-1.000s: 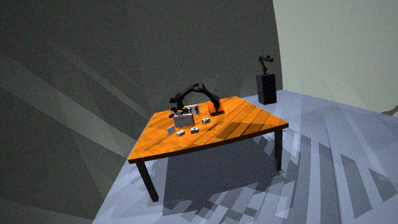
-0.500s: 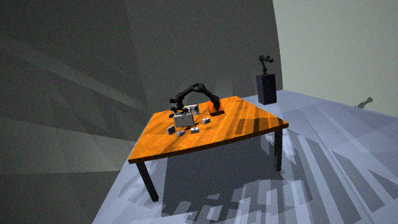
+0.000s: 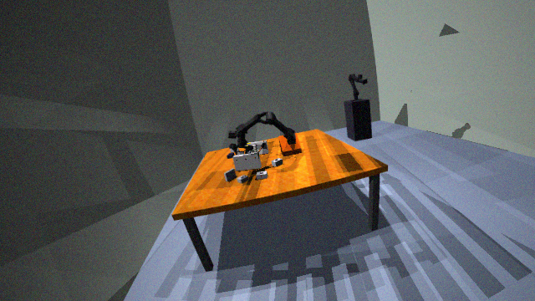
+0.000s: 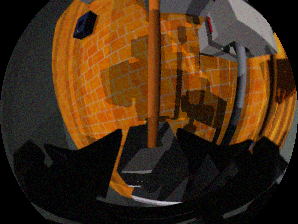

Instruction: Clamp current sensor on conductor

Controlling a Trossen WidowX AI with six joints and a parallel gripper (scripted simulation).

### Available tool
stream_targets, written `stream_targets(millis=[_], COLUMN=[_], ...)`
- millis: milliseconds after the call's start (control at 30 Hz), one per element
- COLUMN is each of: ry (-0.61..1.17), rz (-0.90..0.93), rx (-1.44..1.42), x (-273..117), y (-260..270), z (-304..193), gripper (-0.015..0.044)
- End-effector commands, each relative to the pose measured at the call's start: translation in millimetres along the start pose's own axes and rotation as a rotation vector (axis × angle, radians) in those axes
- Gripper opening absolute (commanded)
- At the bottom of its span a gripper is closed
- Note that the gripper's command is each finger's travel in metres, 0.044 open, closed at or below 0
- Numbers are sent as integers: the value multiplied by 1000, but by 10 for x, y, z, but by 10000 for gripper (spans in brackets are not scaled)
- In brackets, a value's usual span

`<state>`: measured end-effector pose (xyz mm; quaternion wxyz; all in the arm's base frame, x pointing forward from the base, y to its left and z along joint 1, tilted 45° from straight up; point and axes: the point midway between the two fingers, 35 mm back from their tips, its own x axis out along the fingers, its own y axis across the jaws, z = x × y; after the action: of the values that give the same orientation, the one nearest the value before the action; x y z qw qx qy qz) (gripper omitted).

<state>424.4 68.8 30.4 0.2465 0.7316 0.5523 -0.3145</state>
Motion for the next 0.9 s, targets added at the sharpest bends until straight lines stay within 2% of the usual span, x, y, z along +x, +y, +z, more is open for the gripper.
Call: stream_targets(millis=[0,433,700,867], ry=[0,0,0,0], rz=[1,1,1,1], rx=[0,0,-1,-1], x=[-2,-2,-6,-6], y=[2,2,-3,-3], z=[0,0,-4,-4], gripper=[304,218,8,0])
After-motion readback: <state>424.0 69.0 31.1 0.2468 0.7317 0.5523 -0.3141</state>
